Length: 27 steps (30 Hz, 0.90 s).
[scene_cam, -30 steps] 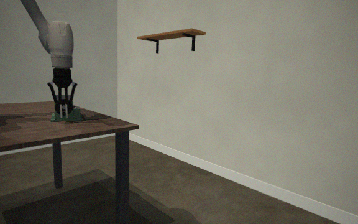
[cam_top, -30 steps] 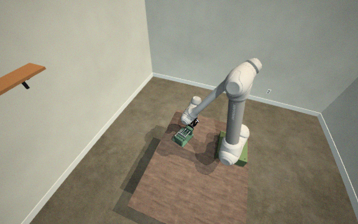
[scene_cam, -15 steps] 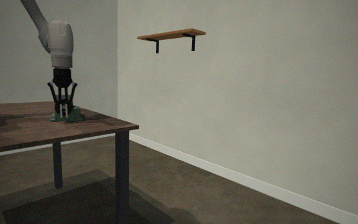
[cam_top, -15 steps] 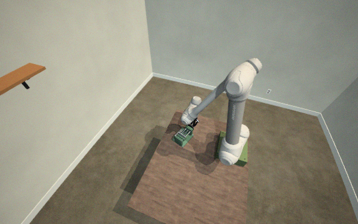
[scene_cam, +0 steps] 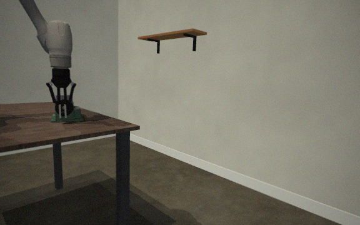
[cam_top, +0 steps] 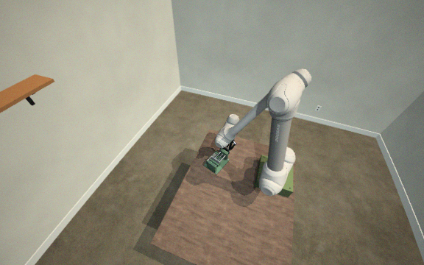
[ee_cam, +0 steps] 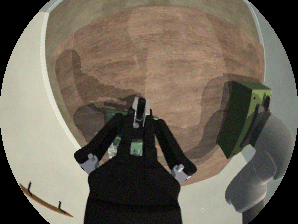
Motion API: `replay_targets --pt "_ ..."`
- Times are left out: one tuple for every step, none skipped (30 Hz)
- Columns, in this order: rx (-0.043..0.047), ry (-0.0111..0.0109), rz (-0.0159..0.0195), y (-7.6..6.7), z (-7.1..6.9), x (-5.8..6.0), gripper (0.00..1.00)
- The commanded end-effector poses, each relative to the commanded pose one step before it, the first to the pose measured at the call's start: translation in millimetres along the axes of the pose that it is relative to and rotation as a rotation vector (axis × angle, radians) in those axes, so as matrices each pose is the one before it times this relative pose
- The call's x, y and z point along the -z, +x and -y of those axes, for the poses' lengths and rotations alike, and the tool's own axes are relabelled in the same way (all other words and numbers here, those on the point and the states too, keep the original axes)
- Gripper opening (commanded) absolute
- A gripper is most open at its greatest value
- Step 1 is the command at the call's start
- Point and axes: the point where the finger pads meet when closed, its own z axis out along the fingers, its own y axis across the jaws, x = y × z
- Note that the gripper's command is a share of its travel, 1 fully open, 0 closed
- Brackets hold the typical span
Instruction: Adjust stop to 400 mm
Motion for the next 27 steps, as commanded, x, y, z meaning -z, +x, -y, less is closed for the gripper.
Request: replay_targets --pt "-0.00006 -0.00188 0.00006 -0.07 -3.58 1.09 0.04" --pt "0.0 0.0 0.0 0.0 -0.91 0.46 0.04" --pt "0.0 0.0 0.0 0.0 -0.97 0.48 0.04" --pt "0.0 0.0 0.0 0.0 -1.03 0.51 0.04" --pt "0.0 0.0 0.0 0.0 -1.05 0.55 0.04" --pt "0.0 0.0 0.0 0.0 -0.93 0.69 0.04" --pt "0.0 0.0 0.0 0.0 -0.97 0.71 0.04" --pt "0.0 0.0 0.0 0.0 0.0 0.0 0.04" --pt "0.0 0.0 0.0 0.0 0.0 0.0 0.04" --pt "0.0 0.0 0.0 0.0 -1.01 0.74 0.04" --pt "0.0 0.0 0.0 0.0 -1.0 0.79 0.04" --pt "0.0 0.0 0.0 0.0 -0.88 0.92 0.04" --pt "0.0 0.0 0.0 0.0 -0.91 0.94 0.04" --pt "0.0 0.0 0.0 0.0 -0.94 0.97 0.04" --pt "0.0 0.0 0.0 0.0 -0.84 1.07 0.04" --pt "0.0 0.0 0.0 0.0 -0.78 1.14 0.04" --pt "0.0 0.0 0.0 0.0 -0.8 1.16 0.04" --pt "0.0 0.0 0.0 0.0 -0.77 1.21 0.04" --pt "0.0 0.0 0.0 0.0 -0.61 1.34 0.04" --pt "0.0 0.0 0.0 0.0 -0.62 1.36 0.04" --pt "0.0 0.0 0.0 0.0 -0.63 1.37 0.04" --pt "0.0 0.0 0.0 0.0 -0.41 1.54 0.04" --pt "0.0 0.0 0.0 0.0 -0.41 1.55 0.04" --pt "0.0 0.0 0.0 0.0 -0.41 1.56 0.04" --pt "0.0 0.0 0.0 0.0 0.0 0.0 0.04" --pt "0.0 0.0 0.0 0.0 0.0 0.0 0.04" --pt "0.0 0.0 -0.00001 0.0 -0.15 1.75 0.04"
